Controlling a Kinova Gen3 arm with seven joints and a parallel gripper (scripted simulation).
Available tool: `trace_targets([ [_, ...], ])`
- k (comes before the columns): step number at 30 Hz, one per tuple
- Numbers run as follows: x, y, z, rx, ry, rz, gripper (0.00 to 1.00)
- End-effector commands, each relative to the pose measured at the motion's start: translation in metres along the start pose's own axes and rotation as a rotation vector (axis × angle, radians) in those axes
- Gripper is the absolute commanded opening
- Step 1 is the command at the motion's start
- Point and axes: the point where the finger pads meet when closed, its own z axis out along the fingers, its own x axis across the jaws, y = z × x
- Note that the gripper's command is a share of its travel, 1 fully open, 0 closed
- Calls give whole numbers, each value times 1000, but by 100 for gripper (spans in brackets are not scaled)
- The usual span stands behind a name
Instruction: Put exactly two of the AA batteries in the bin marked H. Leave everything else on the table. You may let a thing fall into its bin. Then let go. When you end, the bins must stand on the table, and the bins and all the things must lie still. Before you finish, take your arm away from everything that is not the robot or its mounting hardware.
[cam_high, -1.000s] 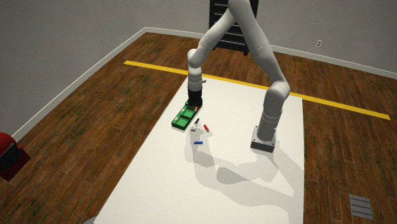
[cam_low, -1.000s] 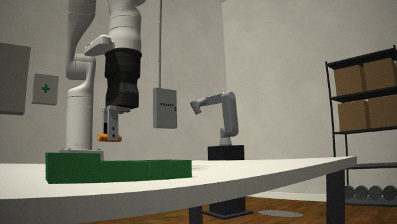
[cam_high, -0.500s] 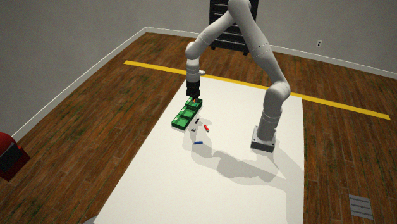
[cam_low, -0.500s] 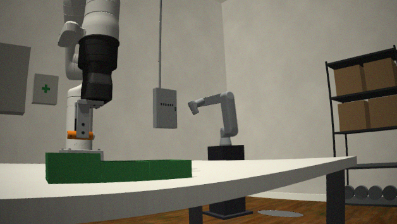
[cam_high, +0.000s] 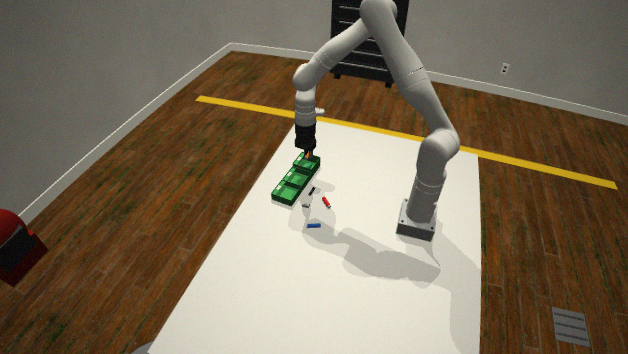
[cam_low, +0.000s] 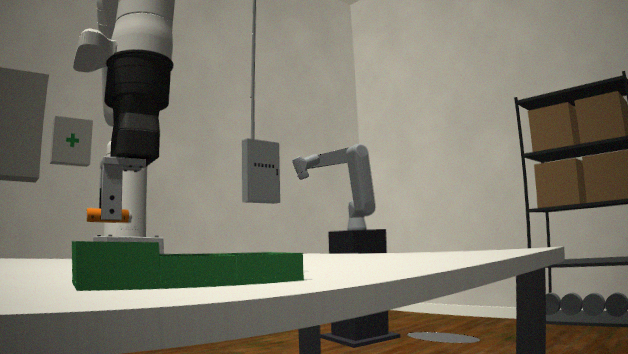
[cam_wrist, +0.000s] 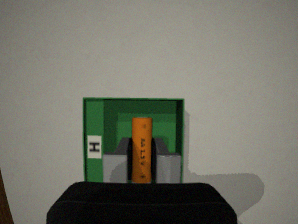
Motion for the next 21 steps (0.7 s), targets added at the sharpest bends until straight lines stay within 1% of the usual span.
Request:
trace_targets([
  [1,0,1,-1,0,-2,-1,31],
  [15,0,2,-1,0,-2,-1,31],
  [21,0,2,11,0,-2,-1,31],
])
